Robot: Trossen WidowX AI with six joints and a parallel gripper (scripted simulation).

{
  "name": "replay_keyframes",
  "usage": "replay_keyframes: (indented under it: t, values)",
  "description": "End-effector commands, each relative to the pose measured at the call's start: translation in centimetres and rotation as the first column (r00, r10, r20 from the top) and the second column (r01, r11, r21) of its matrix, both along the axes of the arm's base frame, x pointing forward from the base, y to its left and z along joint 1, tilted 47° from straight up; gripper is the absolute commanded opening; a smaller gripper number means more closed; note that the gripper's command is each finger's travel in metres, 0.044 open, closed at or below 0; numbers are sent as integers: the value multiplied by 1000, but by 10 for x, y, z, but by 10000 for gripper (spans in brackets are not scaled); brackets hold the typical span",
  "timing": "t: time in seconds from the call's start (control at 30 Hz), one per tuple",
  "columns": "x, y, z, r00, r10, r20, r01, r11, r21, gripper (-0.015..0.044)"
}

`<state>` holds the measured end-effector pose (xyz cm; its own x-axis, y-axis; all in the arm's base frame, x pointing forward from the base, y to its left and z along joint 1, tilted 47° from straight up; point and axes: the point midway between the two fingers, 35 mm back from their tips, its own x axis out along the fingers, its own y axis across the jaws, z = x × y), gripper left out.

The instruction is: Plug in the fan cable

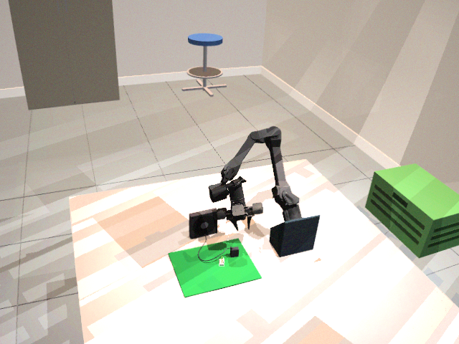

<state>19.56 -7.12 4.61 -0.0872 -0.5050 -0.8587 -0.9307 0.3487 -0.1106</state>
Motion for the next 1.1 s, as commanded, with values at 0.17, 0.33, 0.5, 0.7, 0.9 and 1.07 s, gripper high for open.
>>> replay_keyframes:
  t: [0.17, 0.33, 0.5, 0.7, 0.9, 1.07]
  values:
    - [9, 6, 11, 994, 24, 109, -1, 978, -211, 205]
    - [11, 7, 12, 993, 27, 112, -3, 979, -203, 205]
    - [13, 11, 12, 989, -5, 148, 36, 978, -208, 336]
    - [26, 44, 12, 871, -273, 407, 360, 921, -152, 440]
    - [35, 81, 11, 605, -486, 631, 633, 774, -11, 440]
    - [37, 112, 9, 311, -582, 752, 772, 616, 158, 440]
